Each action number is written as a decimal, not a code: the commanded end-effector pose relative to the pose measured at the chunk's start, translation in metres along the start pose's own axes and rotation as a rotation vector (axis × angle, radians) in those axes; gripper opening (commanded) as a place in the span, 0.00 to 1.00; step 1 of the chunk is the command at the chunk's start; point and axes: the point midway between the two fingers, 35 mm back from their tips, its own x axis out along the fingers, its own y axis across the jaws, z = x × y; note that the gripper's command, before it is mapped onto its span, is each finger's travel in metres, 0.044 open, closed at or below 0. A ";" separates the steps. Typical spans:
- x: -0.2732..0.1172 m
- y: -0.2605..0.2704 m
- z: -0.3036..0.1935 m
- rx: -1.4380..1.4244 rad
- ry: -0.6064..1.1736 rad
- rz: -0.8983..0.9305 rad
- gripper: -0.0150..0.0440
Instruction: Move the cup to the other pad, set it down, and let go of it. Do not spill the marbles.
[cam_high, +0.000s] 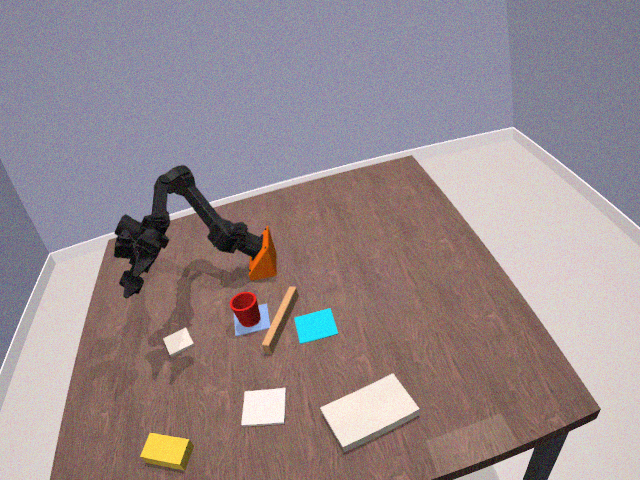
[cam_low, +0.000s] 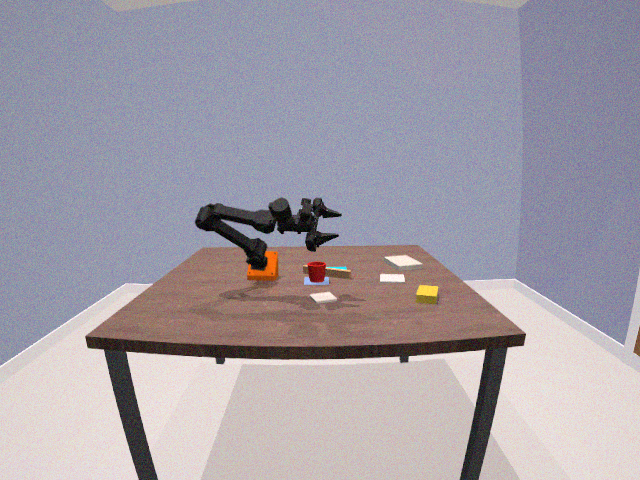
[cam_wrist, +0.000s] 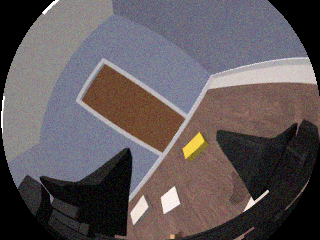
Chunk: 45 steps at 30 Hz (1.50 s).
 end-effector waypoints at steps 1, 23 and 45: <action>0.002 0.001 -0.004 -0.002 0.020 0.001 0.89; -0.105 0.070 -0.266 -1.238 1.611 0.349 0.50; -0.124 0.065 -0.259 -1.557 1.749 0.428 0.50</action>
